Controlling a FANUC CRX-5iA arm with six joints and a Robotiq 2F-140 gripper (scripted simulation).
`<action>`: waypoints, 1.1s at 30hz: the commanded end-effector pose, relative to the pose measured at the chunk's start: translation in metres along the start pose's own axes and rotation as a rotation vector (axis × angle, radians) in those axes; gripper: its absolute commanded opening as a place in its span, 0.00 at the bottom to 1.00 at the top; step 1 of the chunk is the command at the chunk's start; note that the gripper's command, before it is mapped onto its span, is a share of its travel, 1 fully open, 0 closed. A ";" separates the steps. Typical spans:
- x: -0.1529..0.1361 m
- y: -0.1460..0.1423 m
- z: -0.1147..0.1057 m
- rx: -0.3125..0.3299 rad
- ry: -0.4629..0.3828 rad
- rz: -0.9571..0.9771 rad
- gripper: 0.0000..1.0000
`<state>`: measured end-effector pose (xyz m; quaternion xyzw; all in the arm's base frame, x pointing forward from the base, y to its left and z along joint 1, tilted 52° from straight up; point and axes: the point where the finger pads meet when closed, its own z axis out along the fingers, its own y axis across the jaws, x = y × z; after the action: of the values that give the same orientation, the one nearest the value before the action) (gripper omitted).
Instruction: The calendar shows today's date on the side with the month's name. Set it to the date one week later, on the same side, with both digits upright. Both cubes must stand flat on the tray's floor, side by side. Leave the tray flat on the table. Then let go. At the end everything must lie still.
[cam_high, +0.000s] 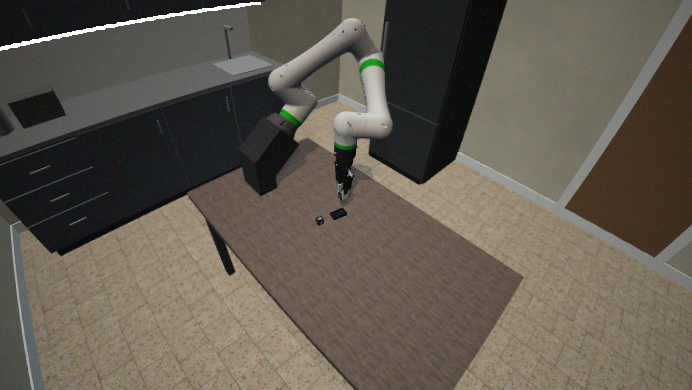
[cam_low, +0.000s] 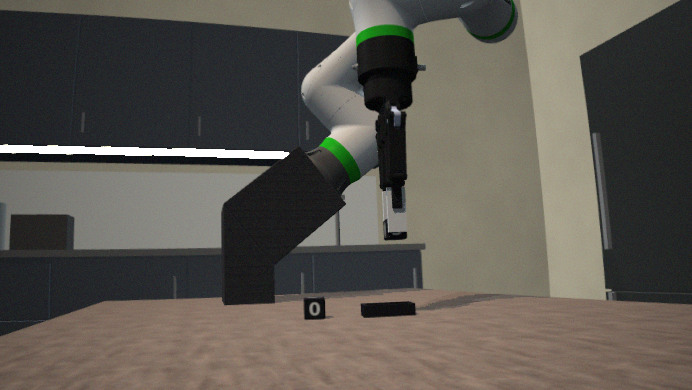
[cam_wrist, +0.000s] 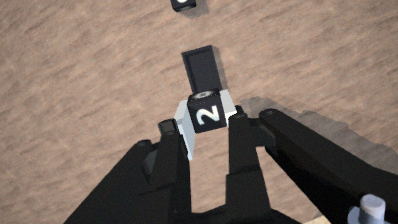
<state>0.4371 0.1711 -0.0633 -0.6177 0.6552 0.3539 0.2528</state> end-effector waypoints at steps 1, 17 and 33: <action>0.000 0.000 0.000 0.000 0.000 0.000 0.16; 0.000 0.000 0.023 0.000 0.000 0.000 0.16; 0.000 0.000 0.062 0.000 0.000 0.000 0.16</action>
<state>0.4310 0.2170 -0.1001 -0.6177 0.6552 0.3540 0.2527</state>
